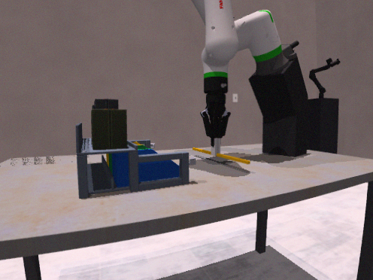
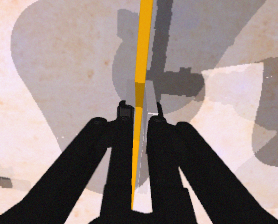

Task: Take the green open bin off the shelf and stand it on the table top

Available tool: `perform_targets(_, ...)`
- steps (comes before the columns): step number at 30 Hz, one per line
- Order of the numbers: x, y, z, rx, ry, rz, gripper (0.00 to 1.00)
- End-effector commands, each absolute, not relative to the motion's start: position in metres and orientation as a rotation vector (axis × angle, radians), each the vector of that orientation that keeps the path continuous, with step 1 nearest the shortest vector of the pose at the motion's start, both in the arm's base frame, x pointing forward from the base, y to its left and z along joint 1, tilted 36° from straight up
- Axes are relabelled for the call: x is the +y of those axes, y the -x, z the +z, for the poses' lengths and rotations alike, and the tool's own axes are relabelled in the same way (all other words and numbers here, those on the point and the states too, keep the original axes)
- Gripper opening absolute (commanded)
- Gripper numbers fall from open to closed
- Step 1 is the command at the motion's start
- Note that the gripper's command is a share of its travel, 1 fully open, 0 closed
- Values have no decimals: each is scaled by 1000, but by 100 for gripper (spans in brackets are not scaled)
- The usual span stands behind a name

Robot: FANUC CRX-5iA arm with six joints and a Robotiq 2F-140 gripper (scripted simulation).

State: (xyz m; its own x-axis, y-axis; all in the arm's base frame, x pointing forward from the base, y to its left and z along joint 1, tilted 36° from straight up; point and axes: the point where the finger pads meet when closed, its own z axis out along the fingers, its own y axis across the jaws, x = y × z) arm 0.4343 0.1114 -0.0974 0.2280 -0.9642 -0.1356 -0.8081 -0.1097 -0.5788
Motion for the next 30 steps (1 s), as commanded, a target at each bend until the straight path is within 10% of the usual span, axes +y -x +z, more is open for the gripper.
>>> perform_targets(1,113,-439,-104,1626,1963,-376,0)
perform_targets(30,118,-449,-119,1631,1966,-379,0)
